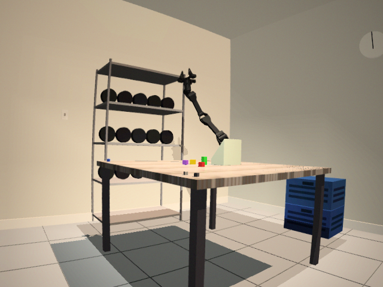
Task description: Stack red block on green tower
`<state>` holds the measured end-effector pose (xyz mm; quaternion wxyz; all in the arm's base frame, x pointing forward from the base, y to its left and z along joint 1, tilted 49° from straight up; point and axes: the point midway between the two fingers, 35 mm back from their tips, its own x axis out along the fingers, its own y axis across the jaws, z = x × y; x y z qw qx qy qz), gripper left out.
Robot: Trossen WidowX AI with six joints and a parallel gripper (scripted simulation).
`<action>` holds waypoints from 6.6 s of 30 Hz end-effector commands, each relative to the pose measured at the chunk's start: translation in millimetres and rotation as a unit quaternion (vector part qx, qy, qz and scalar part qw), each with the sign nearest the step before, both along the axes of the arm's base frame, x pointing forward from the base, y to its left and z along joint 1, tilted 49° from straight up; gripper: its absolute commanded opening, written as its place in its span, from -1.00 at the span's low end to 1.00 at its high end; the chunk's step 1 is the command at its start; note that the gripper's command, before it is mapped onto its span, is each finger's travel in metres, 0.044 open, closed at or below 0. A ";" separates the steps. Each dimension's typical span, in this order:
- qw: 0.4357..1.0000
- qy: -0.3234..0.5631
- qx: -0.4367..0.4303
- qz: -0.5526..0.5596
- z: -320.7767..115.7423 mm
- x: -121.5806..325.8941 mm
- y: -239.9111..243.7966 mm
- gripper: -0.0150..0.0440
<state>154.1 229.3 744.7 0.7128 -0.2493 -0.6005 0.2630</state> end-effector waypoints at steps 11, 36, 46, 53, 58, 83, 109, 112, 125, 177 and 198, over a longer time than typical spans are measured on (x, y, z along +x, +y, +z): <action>0.969 0.236 -0.060 -0.036 -90.5 132.9 59.1 1.00; 0.579 0.746 -0.086 -0.317 -512.9 358.7 17.3 1.00; 0.324 0.805 -0.056 -0.494 -684.0 334.1 -78.2 1.00; 0.139 0.761 -0.051 -0.632 -774.2 274.4 -161.8 1.00; 0.044 0.703 -0.066 -0.707 -807.3 229.9 -208.5 1.00; 0.041 0.699 -0.067 -0.711 -835.7 222.4 -252.8 1.00; 0.040 0.698 -0.067 -0.711 -859.3 219.8 -280.4 1.00; 0.040 0.698 -0.067 -0.711 -859.3 219.8 -280.4 1.00; 0.040 0.699 -0.067 -0.711 -858.4 219.9 -279.3 0.82; 0.041 0.701 -0.067 -0.709 -774.2 221.1 -191.5 -0.49; 0.040 0.702 -0.072 -0.707 -713.0 159.7 -223.4 -0.49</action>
